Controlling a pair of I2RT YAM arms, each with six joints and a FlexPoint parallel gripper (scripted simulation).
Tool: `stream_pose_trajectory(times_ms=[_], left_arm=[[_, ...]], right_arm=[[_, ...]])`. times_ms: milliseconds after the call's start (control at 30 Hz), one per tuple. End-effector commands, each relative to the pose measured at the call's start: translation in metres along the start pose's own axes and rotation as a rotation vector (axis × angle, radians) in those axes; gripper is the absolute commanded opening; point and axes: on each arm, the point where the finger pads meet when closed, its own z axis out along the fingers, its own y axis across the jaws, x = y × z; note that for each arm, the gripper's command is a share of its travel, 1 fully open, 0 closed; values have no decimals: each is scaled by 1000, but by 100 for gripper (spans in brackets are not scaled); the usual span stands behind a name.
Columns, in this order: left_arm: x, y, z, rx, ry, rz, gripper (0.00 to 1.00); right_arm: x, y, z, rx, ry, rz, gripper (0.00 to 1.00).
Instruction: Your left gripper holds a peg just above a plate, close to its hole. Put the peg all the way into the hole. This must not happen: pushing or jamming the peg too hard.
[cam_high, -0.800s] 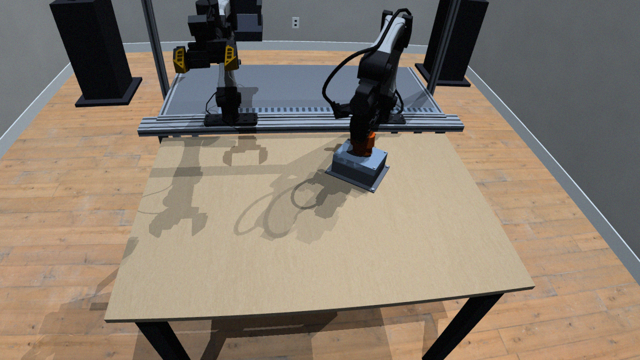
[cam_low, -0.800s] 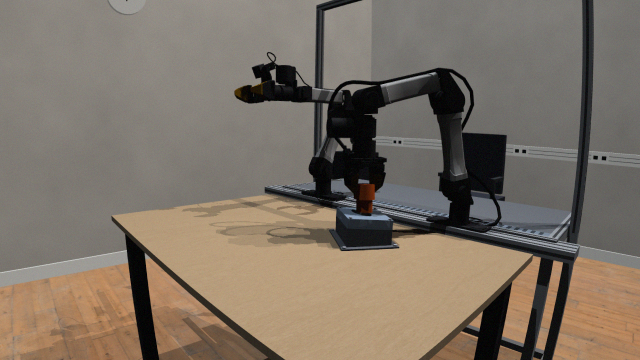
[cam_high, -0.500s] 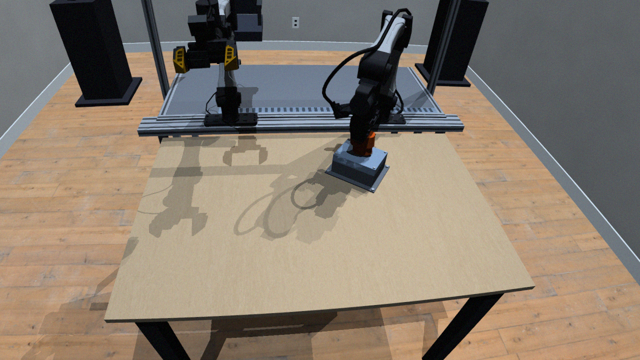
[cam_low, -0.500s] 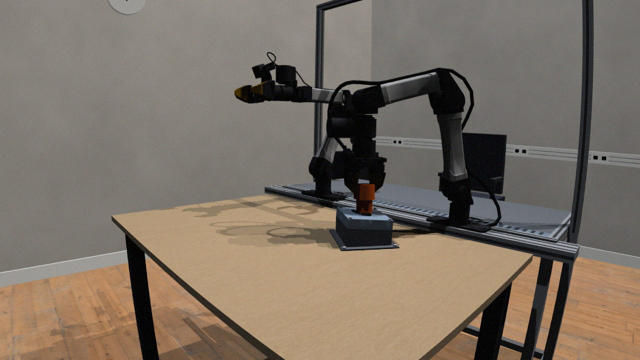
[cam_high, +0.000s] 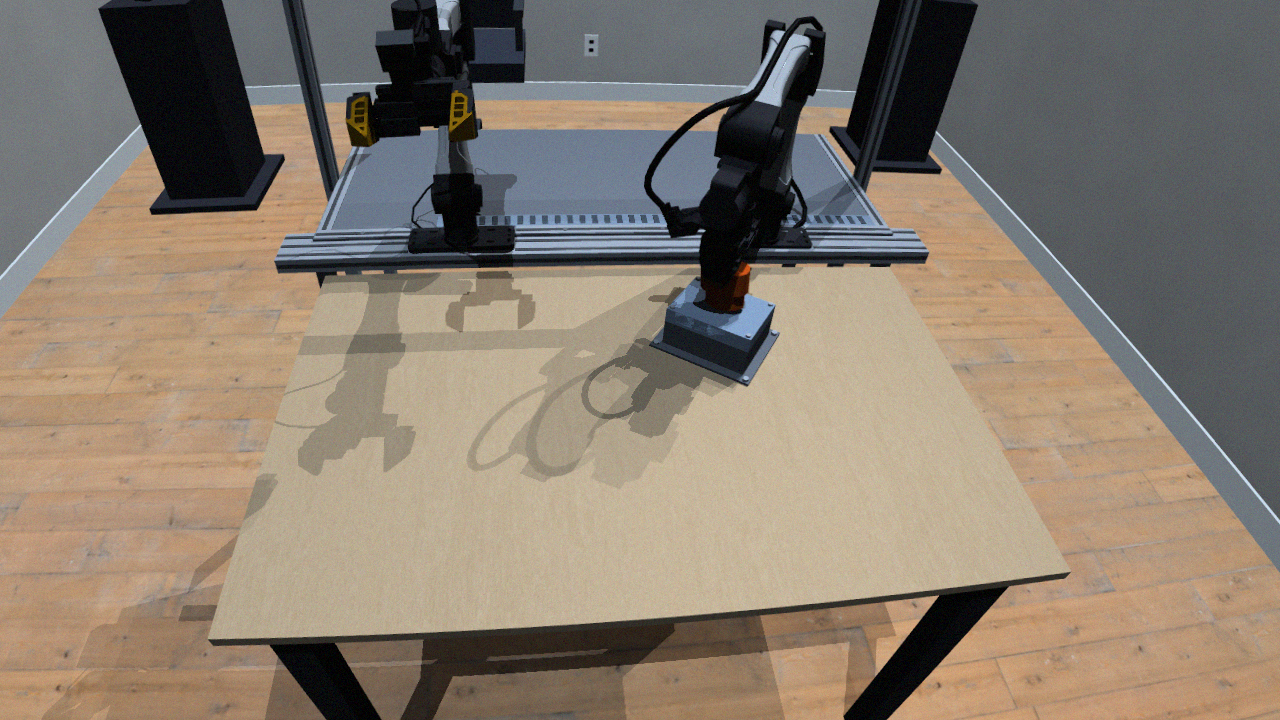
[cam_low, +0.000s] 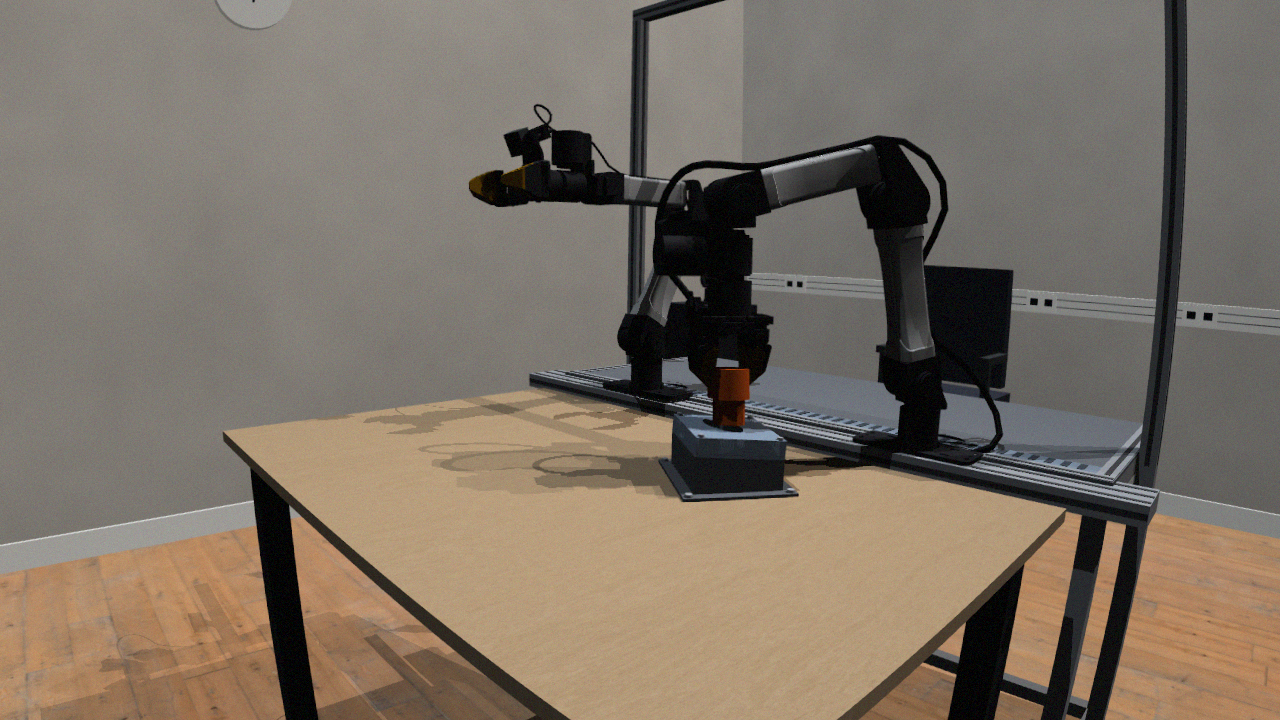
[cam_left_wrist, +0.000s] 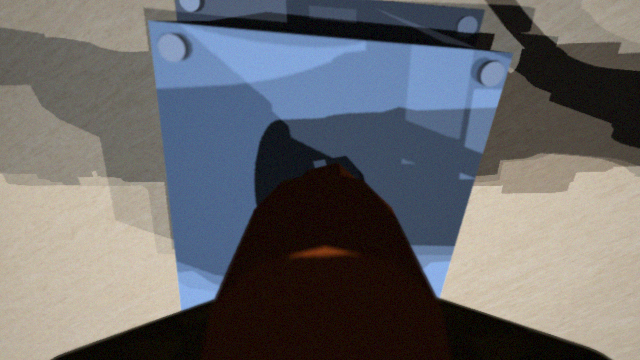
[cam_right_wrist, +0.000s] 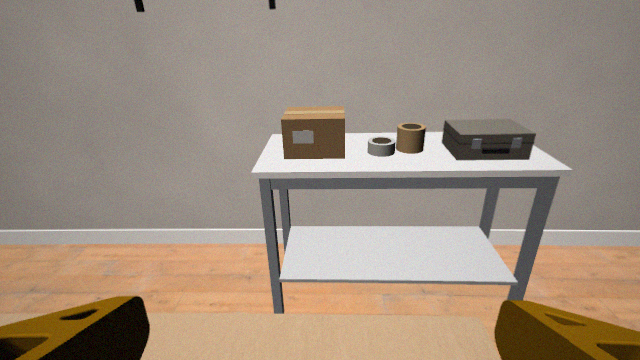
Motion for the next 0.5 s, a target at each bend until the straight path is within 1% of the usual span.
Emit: stream_pose_trajectory(times_ms=[0, 33, 167, 233, 300, 400, 467], left_arm=[[-2, 6, -24, -67, 0, 5, 33], [-2, 4, -28, -63, 0, 5, 35], [-2, 4, -44, -47, 0, 6, 35], [-3, 3, -58, -48, 0, 4, 35], [-3, 3, -58, -48, 0, 4, 35], [-4, 3, -68, -34, -15, 19, 35], [-4, 5, -75, -73, -31, 38, 35]], right_arm=[[-6, 3, -2, -15, -11, -10, 100], [-2, 6, -2, -28, 4, -22, 100], [9, 16, -3, -90, 49, -69, 100], [16, 22, -5, -132, 74, -96, 100], [16, 22, -5, -132, 74, -96, 100], [22, 24, -6, -132, 90, -95, 100], [25, 27, -9, -139, 101, -89, 100]])
